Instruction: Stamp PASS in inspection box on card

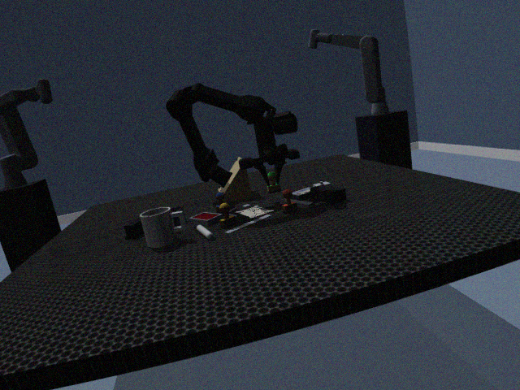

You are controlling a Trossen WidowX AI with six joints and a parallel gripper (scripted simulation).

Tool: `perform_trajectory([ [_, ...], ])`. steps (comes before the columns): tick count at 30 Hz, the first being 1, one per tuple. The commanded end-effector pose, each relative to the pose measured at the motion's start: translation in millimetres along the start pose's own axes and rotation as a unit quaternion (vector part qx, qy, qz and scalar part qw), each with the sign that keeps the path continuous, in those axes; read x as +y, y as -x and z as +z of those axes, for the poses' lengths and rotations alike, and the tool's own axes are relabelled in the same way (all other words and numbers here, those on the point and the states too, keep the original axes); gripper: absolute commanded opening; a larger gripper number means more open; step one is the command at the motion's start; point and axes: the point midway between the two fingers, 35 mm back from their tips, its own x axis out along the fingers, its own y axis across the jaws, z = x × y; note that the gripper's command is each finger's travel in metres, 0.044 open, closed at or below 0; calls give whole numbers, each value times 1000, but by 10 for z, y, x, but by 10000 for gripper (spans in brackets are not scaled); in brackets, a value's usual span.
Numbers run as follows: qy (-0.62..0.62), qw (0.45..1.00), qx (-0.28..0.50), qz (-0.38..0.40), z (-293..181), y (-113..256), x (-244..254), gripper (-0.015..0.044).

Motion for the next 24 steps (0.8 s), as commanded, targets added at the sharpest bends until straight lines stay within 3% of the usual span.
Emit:
perform_trajectory([
  [1,-3,1000,2,1,-5,25,1,0],
  [24,-2,1000,2,0,-8,136,-2,0],
])
